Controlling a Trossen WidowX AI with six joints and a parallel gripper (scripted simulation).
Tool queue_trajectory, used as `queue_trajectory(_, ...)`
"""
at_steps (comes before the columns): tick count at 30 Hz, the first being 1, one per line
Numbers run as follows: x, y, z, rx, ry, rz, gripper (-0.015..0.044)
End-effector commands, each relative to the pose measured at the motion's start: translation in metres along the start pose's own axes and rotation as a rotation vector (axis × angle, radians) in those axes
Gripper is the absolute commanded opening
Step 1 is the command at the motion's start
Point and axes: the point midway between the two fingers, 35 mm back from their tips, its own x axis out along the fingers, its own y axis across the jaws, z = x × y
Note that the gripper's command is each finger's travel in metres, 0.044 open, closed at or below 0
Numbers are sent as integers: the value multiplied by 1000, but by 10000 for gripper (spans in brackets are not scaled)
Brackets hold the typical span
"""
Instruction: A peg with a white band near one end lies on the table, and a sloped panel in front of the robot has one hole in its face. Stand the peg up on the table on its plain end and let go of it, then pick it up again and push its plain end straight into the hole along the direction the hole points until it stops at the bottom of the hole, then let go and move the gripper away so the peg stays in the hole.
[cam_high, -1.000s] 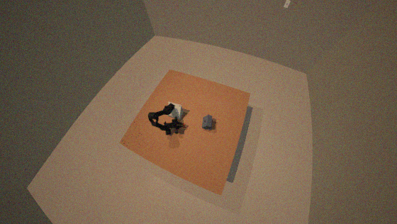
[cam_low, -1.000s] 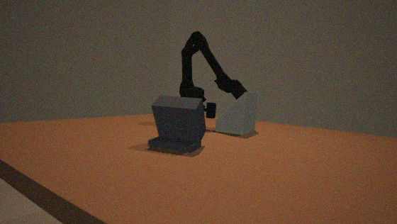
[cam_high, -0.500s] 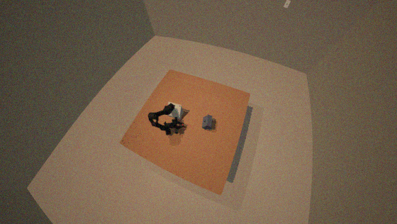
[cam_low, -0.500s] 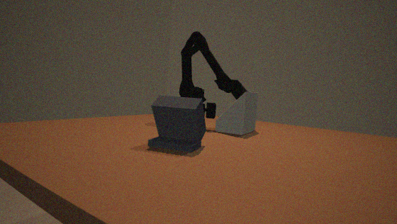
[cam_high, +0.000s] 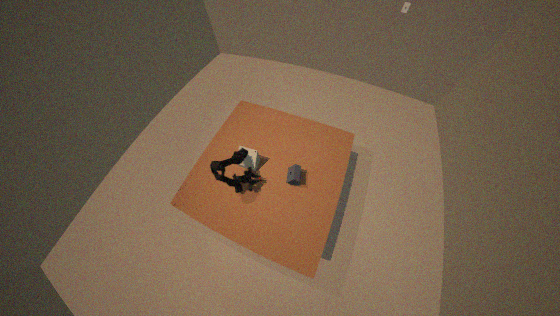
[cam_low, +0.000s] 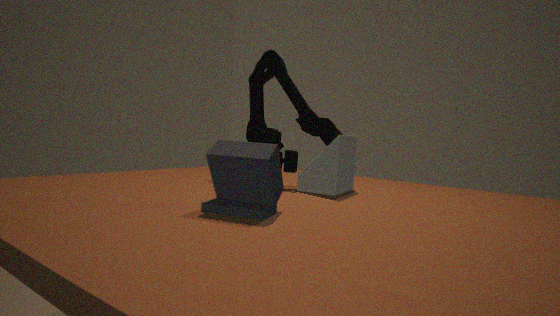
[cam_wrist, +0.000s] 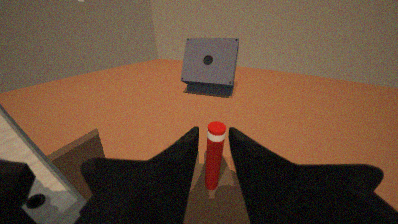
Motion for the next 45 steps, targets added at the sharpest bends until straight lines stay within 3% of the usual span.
queue_trajectory(1, 0, 0, 0, 1, 0, 1, 130)
queue_trajectory(18, 0, 0, 0, 1, 0, 1, 130)
queue_trajectory(30, 0, 0, 0, 1, 0, 1, 440)
queue_trajectory(38, 0, -2, 5, 0, 2, 4, 440)
queue_trajectory(45, -6, -19, 62, -6, 13, 24, 440)
